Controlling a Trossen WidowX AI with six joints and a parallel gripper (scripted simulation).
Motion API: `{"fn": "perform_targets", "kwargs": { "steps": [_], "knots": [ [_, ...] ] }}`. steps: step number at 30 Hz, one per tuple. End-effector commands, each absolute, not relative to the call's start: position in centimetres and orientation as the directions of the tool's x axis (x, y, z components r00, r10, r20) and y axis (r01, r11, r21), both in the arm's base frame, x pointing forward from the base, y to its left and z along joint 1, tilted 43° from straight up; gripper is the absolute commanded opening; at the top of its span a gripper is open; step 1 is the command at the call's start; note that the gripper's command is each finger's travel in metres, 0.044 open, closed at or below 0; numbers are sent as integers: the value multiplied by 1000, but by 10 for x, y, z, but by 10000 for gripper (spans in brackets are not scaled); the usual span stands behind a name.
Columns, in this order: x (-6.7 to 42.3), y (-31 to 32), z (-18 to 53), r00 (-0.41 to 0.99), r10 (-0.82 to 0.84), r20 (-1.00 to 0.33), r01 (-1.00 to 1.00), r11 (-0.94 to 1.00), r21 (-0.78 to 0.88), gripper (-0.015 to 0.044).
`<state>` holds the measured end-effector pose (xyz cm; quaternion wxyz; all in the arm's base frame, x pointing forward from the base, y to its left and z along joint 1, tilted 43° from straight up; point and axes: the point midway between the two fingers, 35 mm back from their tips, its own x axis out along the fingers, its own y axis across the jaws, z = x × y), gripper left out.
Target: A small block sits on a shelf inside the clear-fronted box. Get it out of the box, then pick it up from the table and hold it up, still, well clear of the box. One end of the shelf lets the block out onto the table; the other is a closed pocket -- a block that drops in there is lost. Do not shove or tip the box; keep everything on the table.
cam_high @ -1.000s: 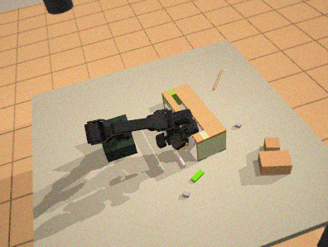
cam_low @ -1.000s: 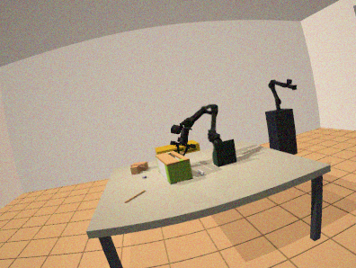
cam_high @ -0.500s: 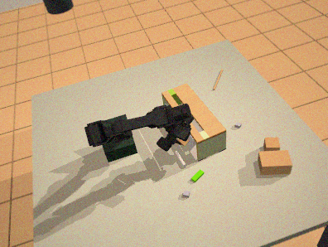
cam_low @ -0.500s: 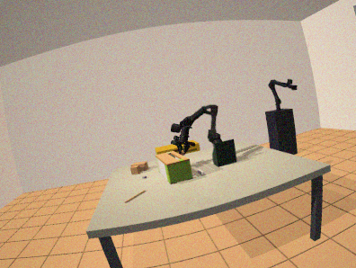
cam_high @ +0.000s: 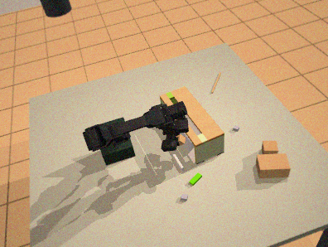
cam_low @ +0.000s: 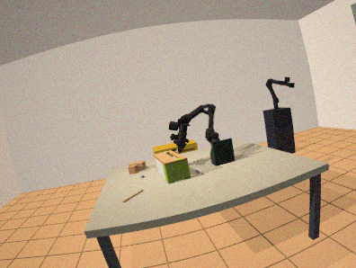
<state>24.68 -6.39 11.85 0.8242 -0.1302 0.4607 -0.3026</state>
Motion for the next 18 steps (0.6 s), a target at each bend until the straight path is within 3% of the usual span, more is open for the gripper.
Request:
{"fn": "perform_targets", "kwargs": {
  "steps": [1,18],
  "knots": [
    [246,-61,120,394,-628,-672,249,776,-579,0],
    [240,-49,126,398,-657,-640,-370,523,-768,0]
  ]
}}
